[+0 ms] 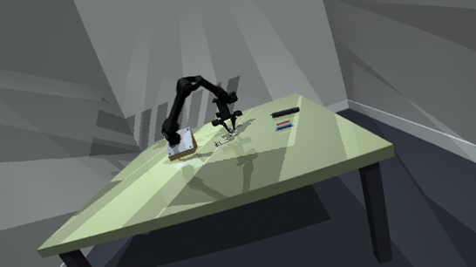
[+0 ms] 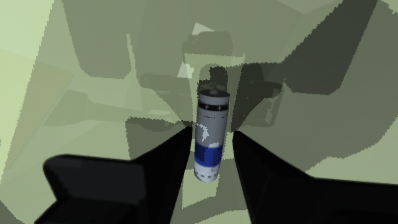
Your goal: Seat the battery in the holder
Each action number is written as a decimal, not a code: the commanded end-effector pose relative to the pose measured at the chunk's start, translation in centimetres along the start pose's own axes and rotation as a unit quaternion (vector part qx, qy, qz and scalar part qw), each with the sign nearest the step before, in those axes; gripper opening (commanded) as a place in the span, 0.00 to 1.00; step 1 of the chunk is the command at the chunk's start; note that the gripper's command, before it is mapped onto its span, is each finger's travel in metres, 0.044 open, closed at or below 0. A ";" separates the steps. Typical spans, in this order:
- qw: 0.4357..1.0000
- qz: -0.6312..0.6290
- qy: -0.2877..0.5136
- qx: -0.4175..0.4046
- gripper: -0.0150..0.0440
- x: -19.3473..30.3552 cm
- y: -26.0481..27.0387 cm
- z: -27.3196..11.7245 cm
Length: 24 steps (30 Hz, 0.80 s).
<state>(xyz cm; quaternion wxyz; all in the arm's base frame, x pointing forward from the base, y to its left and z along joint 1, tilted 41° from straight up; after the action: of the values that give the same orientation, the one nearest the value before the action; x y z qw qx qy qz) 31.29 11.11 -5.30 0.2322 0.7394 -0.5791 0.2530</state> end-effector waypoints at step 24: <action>0.999 0.041 0.001 -0.002 0.37 1.0 0.3 -5.1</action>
<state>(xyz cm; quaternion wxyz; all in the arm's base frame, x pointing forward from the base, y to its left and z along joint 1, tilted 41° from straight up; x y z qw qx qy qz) 30.63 14.01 -1.50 0.2296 0.7344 -0.5845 0.2575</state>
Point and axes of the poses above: the point midway between the two fingers, 35 mm back from their tips, its own z axis out along the fingers, its own y axis across the jaws, x = y × z, the point moved 5 cm from there along -z, back along the fingers, and after that the axes turned 8 degrees about z, right-handed, at the moved point
